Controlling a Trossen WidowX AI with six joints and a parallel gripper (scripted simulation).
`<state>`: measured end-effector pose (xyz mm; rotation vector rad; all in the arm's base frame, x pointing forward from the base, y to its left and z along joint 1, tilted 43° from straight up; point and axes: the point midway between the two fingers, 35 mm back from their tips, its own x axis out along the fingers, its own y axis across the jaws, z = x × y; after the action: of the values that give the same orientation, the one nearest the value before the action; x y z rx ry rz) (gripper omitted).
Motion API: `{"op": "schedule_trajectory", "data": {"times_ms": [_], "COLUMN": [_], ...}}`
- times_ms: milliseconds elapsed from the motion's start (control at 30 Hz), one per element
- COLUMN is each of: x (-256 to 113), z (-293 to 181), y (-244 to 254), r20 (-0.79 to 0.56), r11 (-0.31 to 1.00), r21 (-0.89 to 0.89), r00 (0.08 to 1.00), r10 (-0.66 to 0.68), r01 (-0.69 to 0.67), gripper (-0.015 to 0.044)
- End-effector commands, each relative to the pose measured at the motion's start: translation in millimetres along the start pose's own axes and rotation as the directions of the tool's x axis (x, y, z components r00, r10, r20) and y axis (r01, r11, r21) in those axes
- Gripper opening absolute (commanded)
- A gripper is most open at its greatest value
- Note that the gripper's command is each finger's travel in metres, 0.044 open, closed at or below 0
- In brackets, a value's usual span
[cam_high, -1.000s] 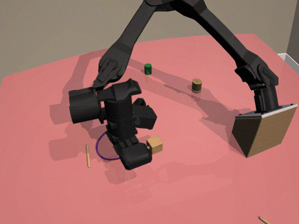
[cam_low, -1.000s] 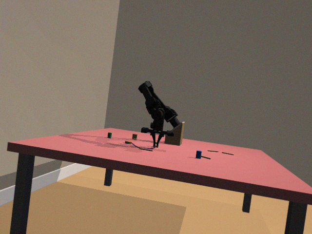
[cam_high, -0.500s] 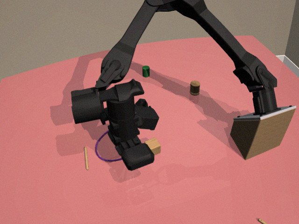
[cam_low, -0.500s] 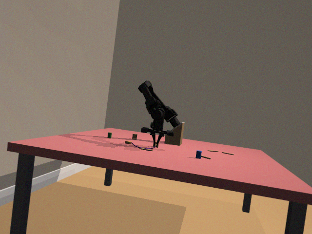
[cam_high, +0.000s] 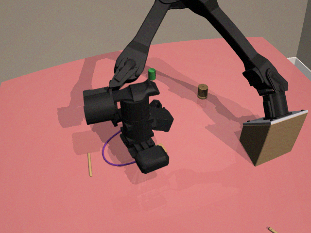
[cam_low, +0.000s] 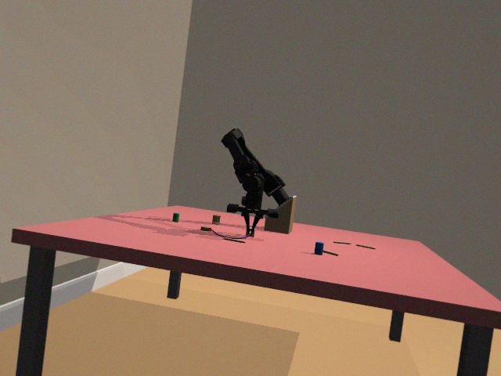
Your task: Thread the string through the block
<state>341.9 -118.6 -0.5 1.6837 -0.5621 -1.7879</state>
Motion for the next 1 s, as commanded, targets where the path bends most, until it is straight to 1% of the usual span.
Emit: {"op": "schedule_trajectory", "data": {"times_ms": [0, 567, 700, 733, 800, 867, 967], "x": [-1.1, -0.7, 0.2, 0.2, 0.2, -9.7, -56.3], "z": [4.7, 25.0, 23.7, 23.7, 23.7, 22.3, 20.9], "y": [1.4, 0.9, -0.3, -0.3, -0.3, -0.6, -1.2], "r20": [-0.004, -0.003, 0.001, 0.001, 0.001, 0.001, -0.001], "r11": [1.000, 1.000, 1.000, 1.000, 1.000, 1.000, 1.000], "r21": [-0.002, -0.002, -0.001, -0.001, -0.001, -0.003, -0.011], "r00": [1.000, 1.000, 1.000, 1.000, 1.000, 1.000, 1.000], "r10": [0.003, 0.003, 0.000, 0.000, 0.000, -0.001, -0.004], "r01": [-0.003, -0.003, 0.000, 0.000, 0.000, 0.001, 0.004], "gripper": [0.0000, 0.0000, 0.0105, 0.0122, 0.0122, 0.0122, 0.0122]}}
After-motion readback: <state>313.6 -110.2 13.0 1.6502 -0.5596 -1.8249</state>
